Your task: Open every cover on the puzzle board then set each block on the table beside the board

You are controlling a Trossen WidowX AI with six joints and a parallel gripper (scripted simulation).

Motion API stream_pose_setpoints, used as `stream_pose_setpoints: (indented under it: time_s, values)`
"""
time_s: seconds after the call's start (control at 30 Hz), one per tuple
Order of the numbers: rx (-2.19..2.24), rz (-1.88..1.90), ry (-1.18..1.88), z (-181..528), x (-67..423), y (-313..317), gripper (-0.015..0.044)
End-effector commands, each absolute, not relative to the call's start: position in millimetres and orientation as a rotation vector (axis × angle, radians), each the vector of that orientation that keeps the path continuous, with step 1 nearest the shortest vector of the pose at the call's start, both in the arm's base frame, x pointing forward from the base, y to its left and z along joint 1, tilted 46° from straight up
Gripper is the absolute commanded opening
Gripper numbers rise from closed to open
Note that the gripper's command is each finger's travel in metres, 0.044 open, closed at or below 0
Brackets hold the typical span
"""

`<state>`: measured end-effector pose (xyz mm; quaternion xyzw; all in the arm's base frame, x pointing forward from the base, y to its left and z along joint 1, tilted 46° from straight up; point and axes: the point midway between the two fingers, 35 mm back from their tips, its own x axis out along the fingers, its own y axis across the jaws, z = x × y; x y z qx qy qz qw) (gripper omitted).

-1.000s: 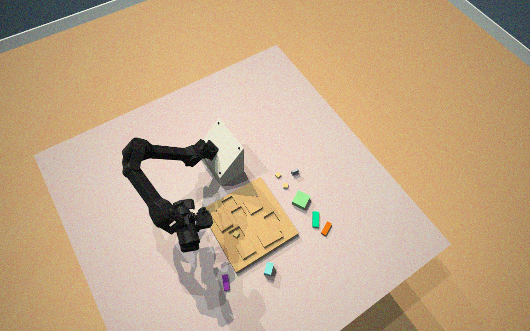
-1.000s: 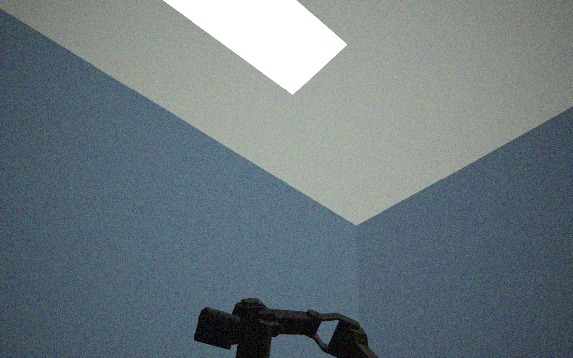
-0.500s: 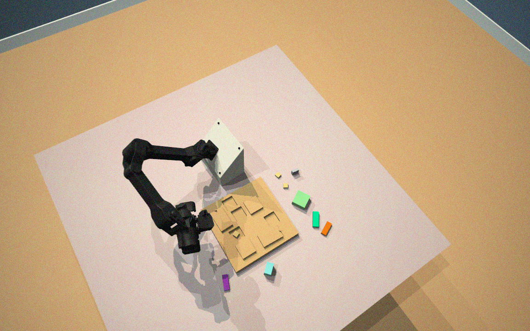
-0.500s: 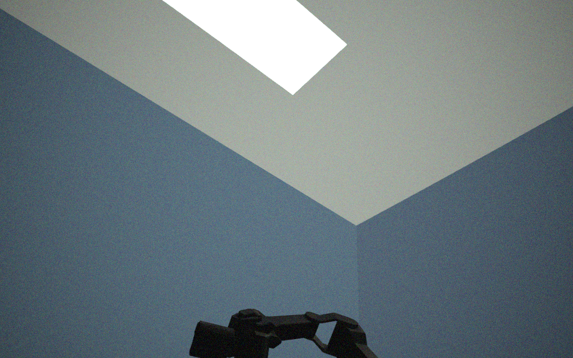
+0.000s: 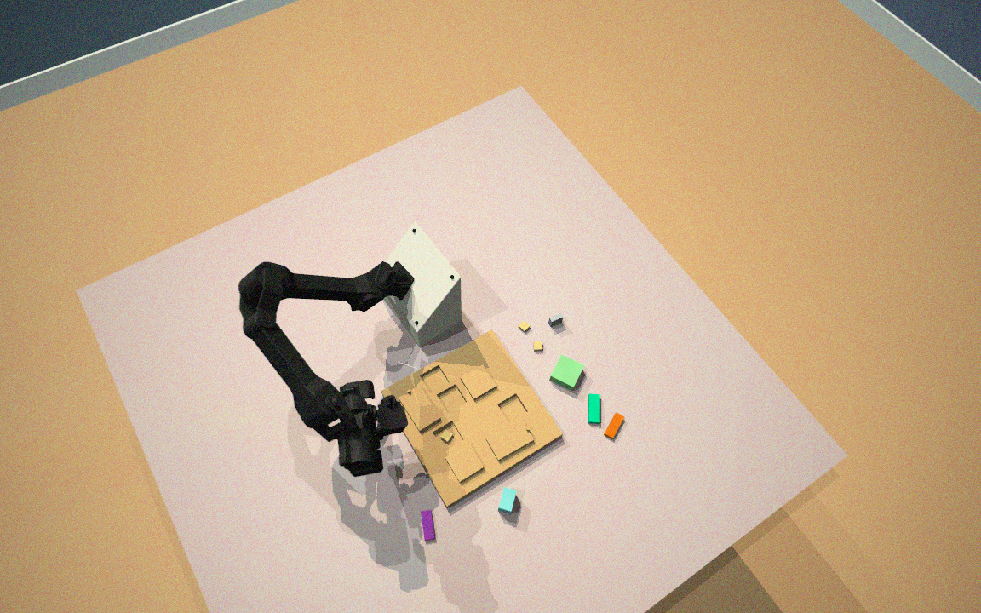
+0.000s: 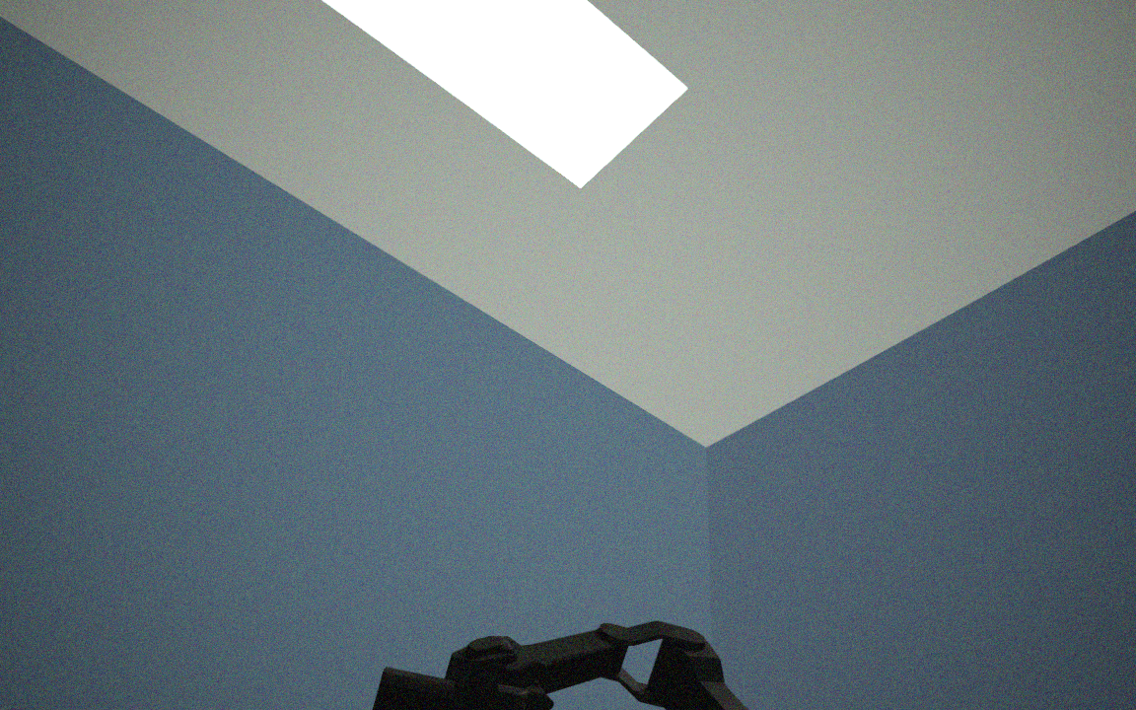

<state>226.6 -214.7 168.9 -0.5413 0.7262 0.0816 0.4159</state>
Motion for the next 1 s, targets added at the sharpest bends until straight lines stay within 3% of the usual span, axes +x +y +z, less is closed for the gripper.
stream_pose_setpoints:
  time_s: [0.0,0.97]
  values:
    - [-1.362,0.21,1.821,163.4,226.4,-219.9,0.008]
    - [-1.372,0.203,1.825,132.8,217.9,-254.3,0.008]
